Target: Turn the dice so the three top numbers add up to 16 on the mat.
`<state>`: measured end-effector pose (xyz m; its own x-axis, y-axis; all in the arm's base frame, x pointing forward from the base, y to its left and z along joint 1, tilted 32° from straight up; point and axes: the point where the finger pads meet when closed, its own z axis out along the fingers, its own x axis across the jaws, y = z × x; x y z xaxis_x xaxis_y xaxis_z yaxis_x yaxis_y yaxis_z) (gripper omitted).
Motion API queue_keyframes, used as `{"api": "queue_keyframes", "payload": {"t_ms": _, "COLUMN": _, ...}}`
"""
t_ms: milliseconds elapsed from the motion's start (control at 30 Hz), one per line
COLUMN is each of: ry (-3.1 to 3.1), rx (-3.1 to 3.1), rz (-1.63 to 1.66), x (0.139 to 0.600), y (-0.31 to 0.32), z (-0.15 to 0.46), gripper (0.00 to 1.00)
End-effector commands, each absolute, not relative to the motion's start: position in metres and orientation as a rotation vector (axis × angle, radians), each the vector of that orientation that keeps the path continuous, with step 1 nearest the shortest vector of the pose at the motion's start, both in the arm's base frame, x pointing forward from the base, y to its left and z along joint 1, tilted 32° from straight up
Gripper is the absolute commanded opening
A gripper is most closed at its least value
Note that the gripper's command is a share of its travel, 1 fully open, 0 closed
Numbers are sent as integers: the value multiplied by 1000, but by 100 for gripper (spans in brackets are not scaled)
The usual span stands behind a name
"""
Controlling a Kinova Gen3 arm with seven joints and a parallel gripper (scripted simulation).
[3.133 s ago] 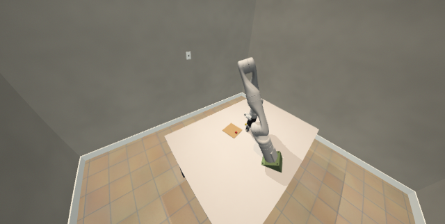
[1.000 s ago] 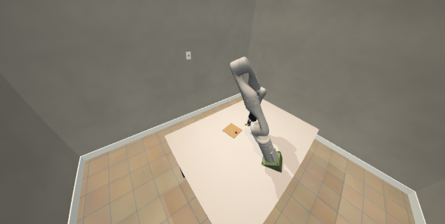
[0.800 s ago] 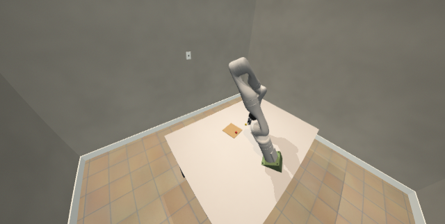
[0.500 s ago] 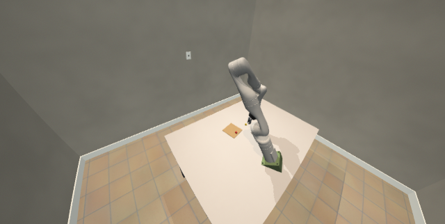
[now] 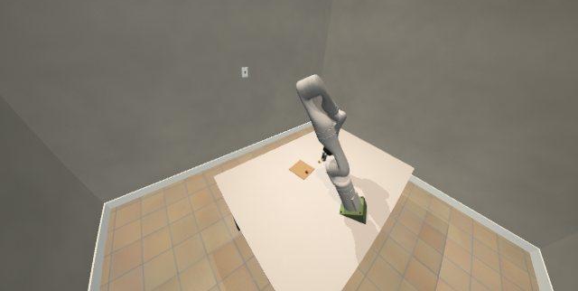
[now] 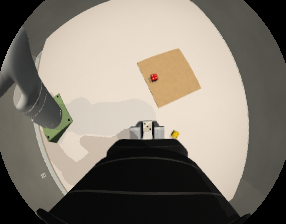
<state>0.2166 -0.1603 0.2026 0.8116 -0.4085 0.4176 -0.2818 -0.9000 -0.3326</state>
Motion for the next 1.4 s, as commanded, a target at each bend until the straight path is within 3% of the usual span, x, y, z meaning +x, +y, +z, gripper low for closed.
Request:
{"api": "queue_keyframes", "payload": {"t_ms": 0, "ry": 527, "rx": -2745, "rz": -720, "x": 217, "y": -161, "z": 203, "gripper": 34}}
{"api": "queue_keyframes", "payload": {"t_ms": 933, "ry": 129, "rx": -2846, "rz": -854, "x": 227, "y": -145, "z": 232, "gripper": 34}}
{"api": "queue_keyframes", "payload": {"t_ms": 1367, "ry": -432, "rx": -2913, "rz": -991, "x": 238, "y": -122, "z": 263, "gripper": 34}}
